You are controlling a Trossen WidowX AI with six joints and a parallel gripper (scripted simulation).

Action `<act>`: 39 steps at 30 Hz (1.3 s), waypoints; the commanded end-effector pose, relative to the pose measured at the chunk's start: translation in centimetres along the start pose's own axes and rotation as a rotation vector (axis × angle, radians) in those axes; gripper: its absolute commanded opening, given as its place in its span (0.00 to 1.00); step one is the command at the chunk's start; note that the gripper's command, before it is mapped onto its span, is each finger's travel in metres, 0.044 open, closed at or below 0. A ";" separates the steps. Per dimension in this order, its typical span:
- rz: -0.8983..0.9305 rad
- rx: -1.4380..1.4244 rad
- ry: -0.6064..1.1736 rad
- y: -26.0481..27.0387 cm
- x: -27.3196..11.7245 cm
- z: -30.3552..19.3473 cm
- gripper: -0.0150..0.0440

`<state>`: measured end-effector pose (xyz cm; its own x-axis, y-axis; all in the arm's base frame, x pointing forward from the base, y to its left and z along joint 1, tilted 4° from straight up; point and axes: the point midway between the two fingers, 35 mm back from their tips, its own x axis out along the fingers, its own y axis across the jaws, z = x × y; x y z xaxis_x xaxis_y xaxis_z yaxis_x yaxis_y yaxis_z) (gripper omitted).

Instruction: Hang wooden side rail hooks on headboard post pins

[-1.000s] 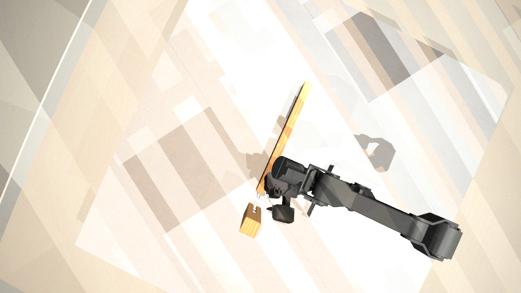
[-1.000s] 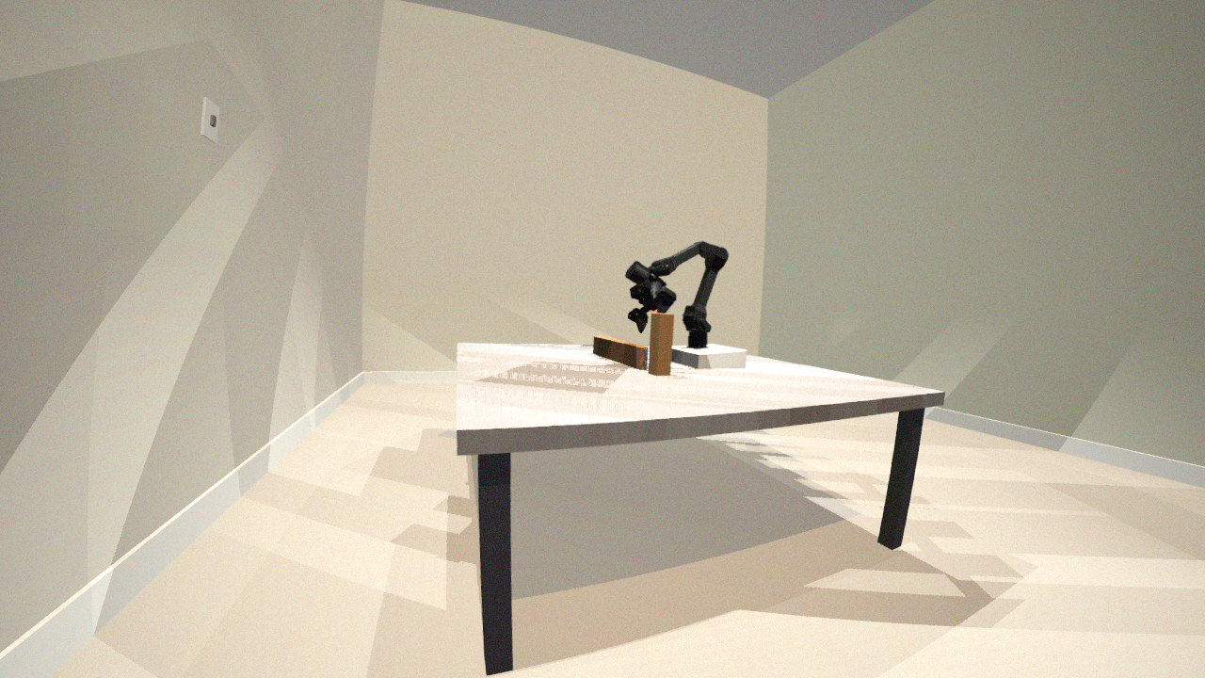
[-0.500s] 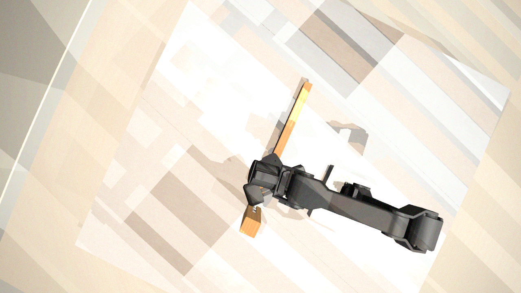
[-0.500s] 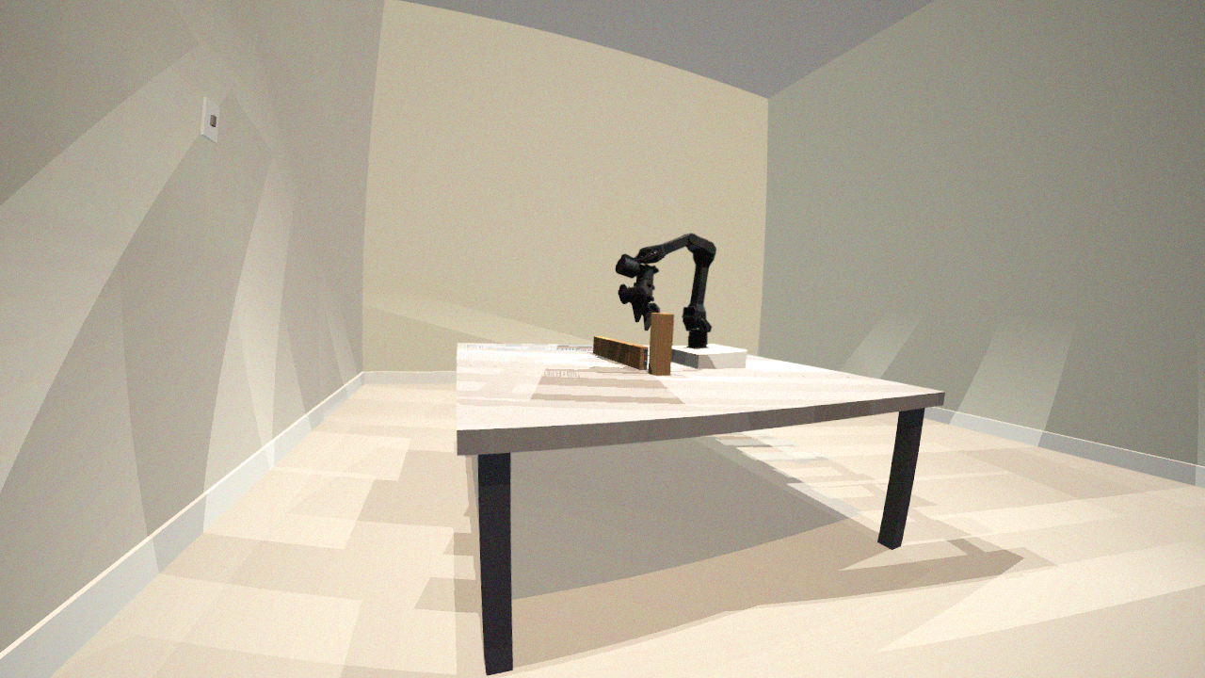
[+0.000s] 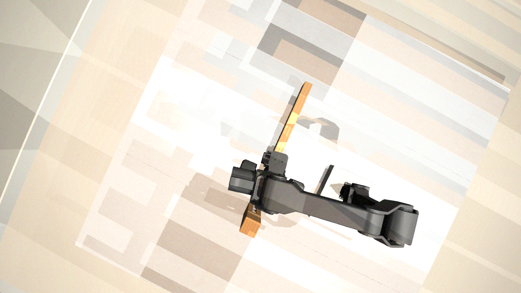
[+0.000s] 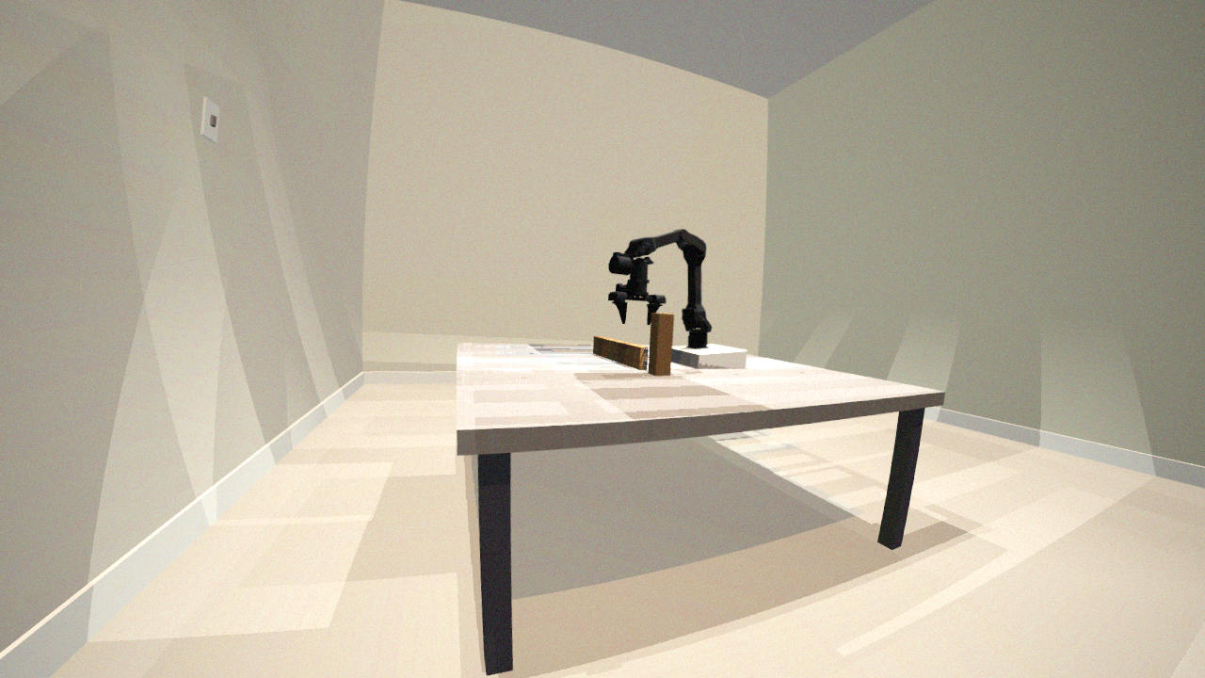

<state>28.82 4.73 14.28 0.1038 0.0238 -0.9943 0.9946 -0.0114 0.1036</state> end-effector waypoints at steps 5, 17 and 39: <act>-0.011 0.026 -0.016 0.2 2.4 0.1 1.00; -0.011 0.026 -0.016 0.1 5.2 0.2 1.00; -0.011 0.026 -0.016 0.2 8.2 0.2 1.00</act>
<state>30.06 4.83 7.08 0.1095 0.0166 -0.9939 0.9935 -0.0325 0.1089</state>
